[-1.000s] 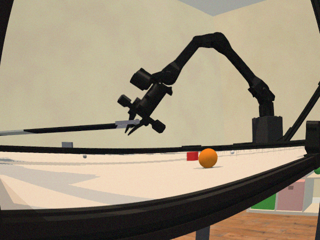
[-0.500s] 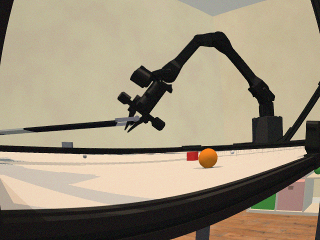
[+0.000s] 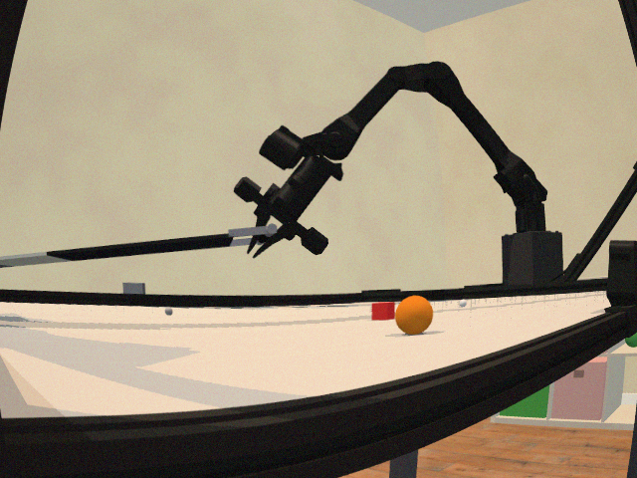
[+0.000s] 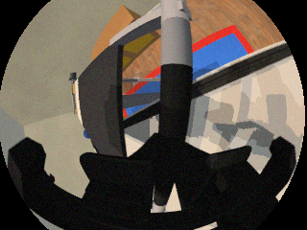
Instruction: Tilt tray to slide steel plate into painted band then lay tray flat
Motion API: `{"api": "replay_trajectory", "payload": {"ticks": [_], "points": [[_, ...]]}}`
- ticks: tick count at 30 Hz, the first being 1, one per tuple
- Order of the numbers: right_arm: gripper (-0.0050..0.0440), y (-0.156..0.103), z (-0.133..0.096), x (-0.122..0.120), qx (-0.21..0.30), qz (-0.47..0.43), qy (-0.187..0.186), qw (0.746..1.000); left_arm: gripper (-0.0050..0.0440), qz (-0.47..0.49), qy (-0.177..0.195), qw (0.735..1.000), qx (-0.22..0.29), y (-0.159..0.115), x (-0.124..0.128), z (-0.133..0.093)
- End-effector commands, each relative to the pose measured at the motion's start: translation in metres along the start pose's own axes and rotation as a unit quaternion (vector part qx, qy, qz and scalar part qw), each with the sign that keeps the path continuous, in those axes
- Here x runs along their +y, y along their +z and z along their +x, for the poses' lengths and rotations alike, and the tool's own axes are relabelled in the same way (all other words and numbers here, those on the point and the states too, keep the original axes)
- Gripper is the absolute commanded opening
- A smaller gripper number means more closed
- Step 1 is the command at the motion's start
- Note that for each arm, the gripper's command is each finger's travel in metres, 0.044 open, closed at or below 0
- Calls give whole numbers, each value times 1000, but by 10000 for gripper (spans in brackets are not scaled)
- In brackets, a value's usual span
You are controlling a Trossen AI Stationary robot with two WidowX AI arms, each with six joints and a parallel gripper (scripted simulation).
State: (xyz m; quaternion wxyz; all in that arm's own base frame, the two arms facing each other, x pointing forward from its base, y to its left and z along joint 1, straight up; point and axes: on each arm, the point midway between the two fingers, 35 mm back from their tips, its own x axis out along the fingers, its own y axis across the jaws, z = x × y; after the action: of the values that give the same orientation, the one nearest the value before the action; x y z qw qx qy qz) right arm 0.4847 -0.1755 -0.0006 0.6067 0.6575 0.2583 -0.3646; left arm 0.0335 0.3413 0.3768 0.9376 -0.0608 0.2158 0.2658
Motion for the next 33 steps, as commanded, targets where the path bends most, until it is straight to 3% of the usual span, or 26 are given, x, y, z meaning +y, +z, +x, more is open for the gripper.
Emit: {"api": "replay_trajectory", "payload": {"ticks": [1,33], "points": [[0,1,-10,1,0,1,-4,1000,440,0,-1,1000,0,0,0,0],[0,1,-19,9,0,1,2,1000,440,0,-1,1000,0,0,0,0]]}}
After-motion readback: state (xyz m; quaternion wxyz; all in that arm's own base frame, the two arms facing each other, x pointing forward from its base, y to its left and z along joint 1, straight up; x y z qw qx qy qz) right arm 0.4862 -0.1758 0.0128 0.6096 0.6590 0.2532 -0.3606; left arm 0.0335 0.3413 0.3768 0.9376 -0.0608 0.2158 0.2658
